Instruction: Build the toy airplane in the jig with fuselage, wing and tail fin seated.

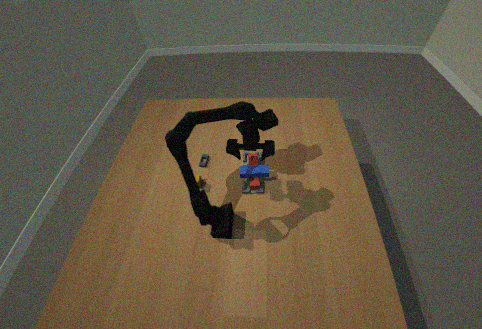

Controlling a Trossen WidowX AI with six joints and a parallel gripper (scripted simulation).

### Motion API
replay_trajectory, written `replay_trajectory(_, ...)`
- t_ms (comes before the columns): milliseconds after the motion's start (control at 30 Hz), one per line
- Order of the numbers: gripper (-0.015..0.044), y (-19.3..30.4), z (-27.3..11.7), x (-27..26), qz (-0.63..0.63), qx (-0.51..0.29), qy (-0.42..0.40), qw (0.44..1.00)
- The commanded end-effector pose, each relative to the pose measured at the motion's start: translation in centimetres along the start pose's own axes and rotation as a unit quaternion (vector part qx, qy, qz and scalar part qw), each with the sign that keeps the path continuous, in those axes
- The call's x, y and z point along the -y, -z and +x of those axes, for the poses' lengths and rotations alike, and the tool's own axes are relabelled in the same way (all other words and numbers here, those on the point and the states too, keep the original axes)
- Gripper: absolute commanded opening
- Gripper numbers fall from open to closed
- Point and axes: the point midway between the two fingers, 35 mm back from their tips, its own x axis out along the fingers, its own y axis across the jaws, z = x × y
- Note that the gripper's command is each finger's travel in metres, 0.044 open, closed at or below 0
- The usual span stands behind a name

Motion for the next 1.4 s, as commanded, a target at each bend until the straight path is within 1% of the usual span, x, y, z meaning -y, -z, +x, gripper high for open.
replay_trajectory(0,0.0440,-0.7,-1.1,-4.9,-0.006,0.008,0.010,1.000)
replay_trajectory(233,0.0440,0.5,-1.3,-14.7,-0.003,0.020,0.017,1.000)
replay_trajectory(500,0.0440,5.0,0.2,-23.8,-0.004,0.032,0.010,0.999)
replay_trajectory(700,0.0440,5.5,0.7,-24.4,-0.005,0.031,0.008,0.999)
replay_trajectory(867,0.0440,5.3,5.8,-24.4,-0.009,0.002,-0.007,1.000)
replay_trajectory(1367,0.0440,5.2,8.3,-24.5,-0.009,0.001,-0.007,1.000)
